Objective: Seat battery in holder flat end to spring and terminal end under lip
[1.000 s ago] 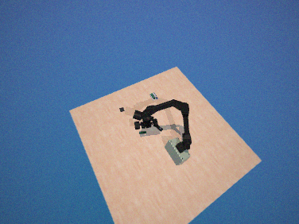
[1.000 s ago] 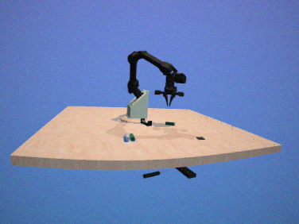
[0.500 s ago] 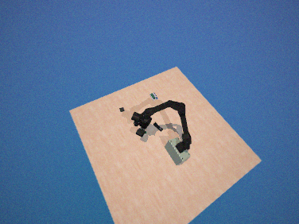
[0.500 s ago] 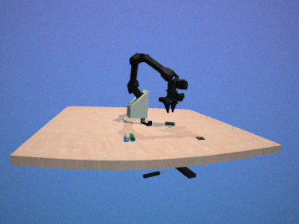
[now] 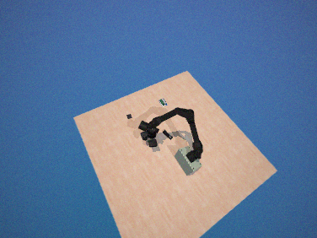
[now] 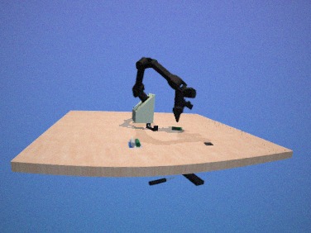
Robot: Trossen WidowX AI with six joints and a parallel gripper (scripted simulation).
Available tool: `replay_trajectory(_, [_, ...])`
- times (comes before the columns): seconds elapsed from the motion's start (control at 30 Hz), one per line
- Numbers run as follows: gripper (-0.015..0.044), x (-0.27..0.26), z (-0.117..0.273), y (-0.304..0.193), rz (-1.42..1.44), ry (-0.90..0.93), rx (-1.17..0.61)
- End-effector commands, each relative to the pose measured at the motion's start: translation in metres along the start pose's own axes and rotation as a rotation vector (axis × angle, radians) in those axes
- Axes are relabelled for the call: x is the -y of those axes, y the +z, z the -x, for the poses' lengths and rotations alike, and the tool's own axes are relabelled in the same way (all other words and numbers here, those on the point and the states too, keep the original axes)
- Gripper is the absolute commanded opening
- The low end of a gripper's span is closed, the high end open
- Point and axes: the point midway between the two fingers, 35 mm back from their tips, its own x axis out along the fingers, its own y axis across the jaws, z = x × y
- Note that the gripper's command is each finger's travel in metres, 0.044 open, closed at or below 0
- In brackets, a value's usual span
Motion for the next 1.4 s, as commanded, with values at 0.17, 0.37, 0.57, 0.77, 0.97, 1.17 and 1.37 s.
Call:
replay_trajectory(0.17, [0.0223,0.001,-0.011,0.000,0.014,-0.004,-0.003])
replay_trajectory(0.37, [0.0223,0.001,-0.021,0.000,0.014,-0.003,-0.004])
replay_trajectory(0.57, [0.0223,0.001,-0.030,-0.001,0.014,-0.004,-0.004])
replay_trajectory(0.77, [0.0223,0.001,-0.040,-0.001,0.014,-0.004,-0.005])
replay_trajectory(0.97, [0.0223,0.001,-0.049,-0.001,0.014,-0.005,-0.006])
replay_trajectory(1.17, [0.0144,0.001,-0.051,-0.001,0.014,-0.005,-0.006])
replay_trajectory(1.37, [0.0065,0.001,-0.051,-0.001,0.014,-0.005,-0.006])
